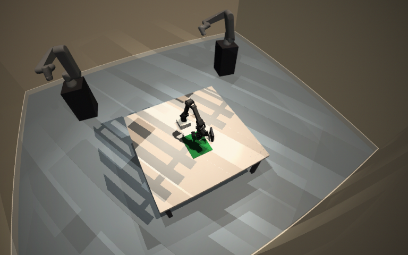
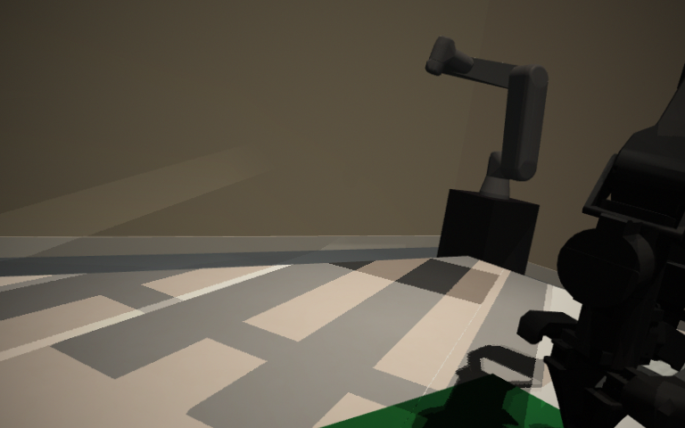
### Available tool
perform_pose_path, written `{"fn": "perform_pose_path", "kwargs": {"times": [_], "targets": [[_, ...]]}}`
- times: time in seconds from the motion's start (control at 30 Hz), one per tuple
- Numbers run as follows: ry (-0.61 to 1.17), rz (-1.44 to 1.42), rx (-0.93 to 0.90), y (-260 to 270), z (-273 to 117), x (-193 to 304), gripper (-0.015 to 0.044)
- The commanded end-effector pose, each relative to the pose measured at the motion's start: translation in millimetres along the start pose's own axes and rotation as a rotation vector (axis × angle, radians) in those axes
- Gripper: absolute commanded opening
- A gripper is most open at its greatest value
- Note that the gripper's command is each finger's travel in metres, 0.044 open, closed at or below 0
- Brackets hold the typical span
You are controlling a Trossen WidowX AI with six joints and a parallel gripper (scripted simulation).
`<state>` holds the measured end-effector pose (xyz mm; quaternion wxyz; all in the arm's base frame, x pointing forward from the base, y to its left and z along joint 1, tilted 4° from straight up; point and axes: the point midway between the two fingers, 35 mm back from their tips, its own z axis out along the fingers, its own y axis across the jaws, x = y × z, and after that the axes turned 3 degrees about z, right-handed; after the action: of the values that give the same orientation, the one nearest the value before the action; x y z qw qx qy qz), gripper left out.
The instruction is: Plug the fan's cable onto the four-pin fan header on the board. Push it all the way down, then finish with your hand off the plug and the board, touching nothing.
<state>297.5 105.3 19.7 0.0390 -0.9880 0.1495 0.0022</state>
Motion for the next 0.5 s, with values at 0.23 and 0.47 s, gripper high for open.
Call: {"fn": "perform_pose_path", "kwargs": {"times": [0.23, 0.47], "targets": [[-0.004, 0.006, 0.002, 0.0, 2.8, -0.8, 0.0000], [-0.004, 0.006, 0.002, 0.1, 3.9, -0.9, 0.0000]]}}
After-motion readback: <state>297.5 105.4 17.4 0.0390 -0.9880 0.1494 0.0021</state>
